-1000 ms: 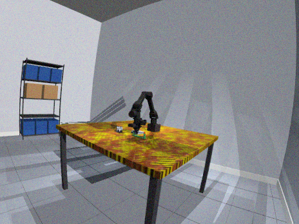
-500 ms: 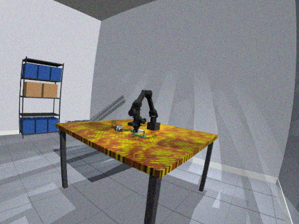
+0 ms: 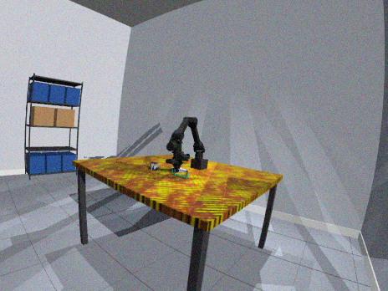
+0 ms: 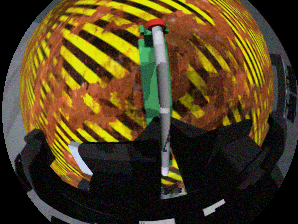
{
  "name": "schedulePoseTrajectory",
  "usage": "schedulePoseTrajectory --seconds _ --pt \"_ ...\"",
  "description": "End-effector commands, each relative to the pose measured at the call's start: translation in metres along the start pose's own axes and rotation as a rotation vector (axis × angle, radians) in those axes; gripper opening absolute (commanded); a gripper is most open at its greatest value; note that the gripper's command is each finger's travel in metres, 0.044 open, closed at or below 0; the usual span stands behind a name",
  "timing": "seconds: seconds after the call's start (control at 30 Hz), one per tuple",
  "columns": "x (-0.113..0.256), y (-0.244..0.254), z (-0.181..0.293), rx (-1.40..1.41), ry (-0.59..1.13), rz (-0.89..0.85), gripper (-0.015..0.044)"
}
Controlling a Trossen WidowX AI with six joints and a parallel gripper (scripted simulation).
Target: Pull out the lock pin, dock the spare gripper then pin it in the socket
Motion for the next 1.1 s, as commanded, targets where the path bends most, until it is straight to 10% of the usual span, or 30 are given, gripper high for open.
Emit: schedulePoseTrajectory --seconds 0.0,0.4,0.93,1.07 --pt "-0.004 0.0 0.0 0.004 0.001 -0.005 0.0" --pt "0.0 0.0 0.0 0.0 0.0 0.0 0.0" --pt "0.012 0.001 -0.001 0.0 0.0 -0.005 0.042" --pt "0.018 0.004 -0.001 0.002 0.002 -0.017 0.044"
Point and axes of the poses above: the point midway between the two fingers, 35 mm back from their tips, its own x axis back along the fingers, its own y axis across the jaws, z = x × y, the point moved 2 cm from there along x, back along the fingers, and after that the axes turned 3 degrees about x, right-handed, at the moved point
